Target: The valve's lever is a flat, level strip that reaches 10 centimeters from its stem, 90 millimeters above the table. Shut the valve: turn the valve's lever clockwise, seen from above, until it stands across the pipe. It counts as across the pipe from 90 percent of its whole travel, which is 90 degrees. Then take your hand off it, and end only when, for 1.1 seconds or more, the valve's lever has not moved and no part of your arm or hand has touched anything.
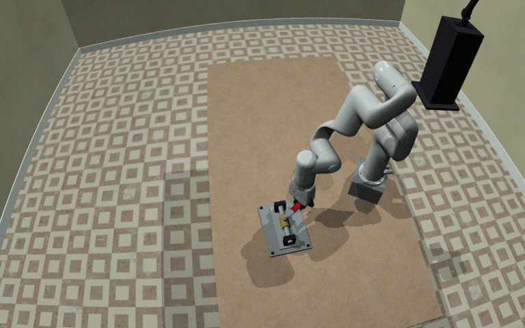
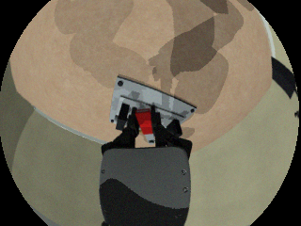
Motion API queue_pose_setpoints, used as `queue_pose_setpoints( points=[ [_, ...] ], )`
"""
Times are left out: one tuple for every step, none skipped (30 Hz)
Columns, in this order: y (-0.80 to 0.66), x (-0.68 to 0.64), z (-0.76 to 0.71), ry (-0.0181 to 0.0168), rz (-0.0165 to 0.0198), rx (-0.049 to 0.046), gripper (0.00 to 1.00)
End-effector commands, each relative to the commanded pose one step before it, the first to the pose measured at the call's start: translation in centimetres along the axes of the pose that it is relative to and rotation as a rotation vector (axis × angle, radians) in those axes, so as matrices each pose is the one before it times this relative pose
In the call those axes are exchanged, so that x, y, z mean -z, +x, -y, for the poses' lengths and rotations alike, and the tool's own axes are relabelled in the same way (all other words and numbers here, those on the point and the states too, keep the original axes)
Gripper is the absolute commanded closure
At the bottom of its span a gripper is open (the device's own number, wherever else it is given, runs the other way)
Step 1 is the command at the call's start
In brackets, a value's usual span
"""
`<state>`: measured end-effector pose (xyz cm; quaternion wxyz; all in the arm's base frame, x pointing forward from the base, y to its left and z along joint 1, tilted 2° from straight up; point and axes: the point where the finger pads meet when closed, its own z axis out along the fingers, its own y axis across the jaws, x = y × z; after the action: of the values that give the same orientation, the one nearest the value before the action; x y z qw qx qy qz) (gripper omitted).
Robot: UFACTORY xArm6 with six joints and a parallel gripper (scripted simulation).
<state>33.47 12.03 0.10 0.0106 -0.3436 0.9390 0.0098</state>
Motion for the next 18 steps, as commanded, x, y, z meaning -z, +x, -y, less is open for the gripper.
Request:
queue_pose_setpoints(
  points=[
    [-0.107,0.097,-0.289,-0.00040,0.00131,-0.01250,1.00],
    [-0.001,0.000,-0.040,0.00000,0.00000,-0.00458,1.00],
    [-0.002,0.000,-0.078,0.00000,0.00000,-0.00899,1.00],
    [-0.001,0.000,-0.102,0.00000,0.00000,-0.01177,1.00],
    [0.000,0.000,-0.102,0.00000,0.00000,-0.01177,1.00],
    [0.001,0.000,-0.077,0.00000,0.00000,-0.00899,1.00],
    [0.001,0.000,-0.039,0.00000,0.00000,-0.00458,1.00],
    [0.000,0.000,-0.007,0.00000,0.00000,-0.00084,1.00],
    [0.000,0.000,-0.007,0.00000,0.00000,-0.00084,1.00],
    [-0.001,0.000,-0.040,0.00000,0.00000,-0.00458,1.00],
    [0.000,0.000,0.000,0.00000,0.00000,0.00000,1.00],
    [0.000,0.000,0.000,0.00000,0.00000,0.00000,1.00],
    [-0.002,0.000,-0.078,0.00000,0.00000,-0.00899,1.00],
    [-0.001,0.000,-0.102,0.00000,0.00000,-0.01177,1.00],
    [0.000,0.000,-0.102,0.00000,0.00000,-0.01177,1.00],
    [0.001,0.000,-0.078,0.00000,0.00000,-0.00899,1.00],
    [0.001,0.000,-0.039,0.00000,0.00000,-0.00458,1.00],
    [0.000,0.000,-0.007,0.00000,0.00000,-0.00084,1.00]
  ],
)
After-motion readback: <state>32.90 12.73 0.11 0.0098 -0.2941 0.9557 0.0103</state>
